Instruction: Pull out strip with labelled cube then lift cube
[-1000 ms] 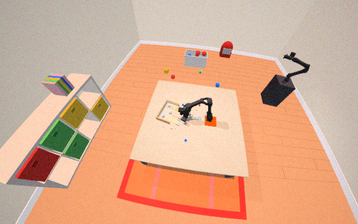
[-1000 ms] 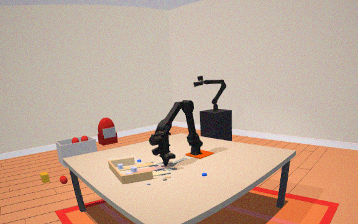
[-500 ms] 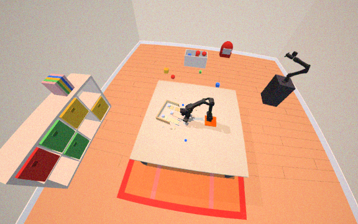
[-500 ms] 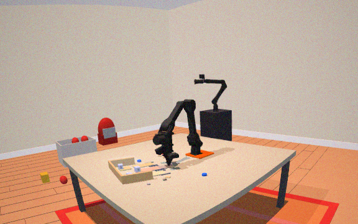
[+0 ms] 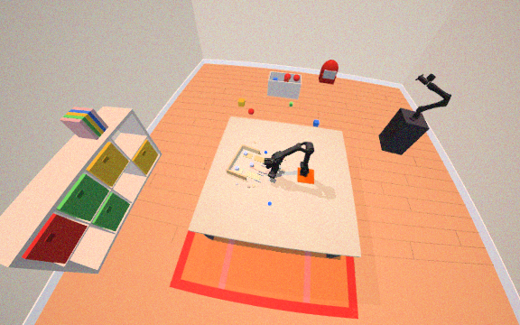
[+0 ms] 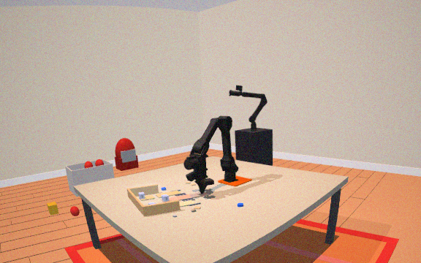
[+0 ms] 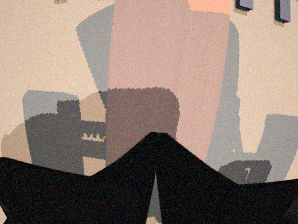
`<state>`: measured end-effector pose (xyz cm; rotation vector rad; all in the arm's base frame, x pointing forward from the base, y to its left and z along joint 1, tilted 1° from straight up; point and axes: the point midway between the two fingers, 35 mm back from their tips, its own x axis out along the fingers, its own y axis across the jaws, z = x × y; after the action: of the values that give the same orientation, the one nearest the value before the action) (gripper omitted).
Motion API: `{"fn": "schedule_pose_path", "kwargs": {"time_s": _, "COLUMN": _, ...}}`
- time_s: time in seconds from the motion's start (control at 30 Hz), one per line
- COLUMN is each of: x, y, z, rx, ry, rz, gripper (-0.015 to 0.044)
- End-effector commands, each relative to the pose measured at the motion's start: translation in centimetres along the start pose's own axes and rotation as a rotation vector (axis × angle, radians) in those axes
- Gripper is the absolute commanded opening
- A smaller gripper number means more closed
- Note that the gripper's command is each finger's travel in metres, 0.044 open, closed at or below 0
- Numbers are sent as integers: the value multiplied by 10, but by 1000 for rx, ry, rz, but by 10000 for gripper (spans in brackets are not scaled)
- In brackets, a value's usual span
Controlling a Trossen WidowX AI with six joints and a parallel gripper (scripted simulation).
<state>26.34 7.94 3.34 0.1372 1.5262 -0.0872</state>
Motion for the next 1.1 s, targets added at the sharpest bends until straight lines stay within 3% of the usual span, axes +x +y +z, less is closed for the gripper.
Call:
{"fn": "schedule_pose_path", "kwargs": {"time_s": 0.0, "x": 6, "y": -2, "z": -13, "rx": -1, "ry": 26, "rz": -12, "gripper": 0}}
{"fn": "schedule_pose_path", "kwargs": {"time_s": 1.07, "x": 5, "y": -3, "z": -62, "rx": -1, "ry": 30, "rz": -12, "gripper": 0}}
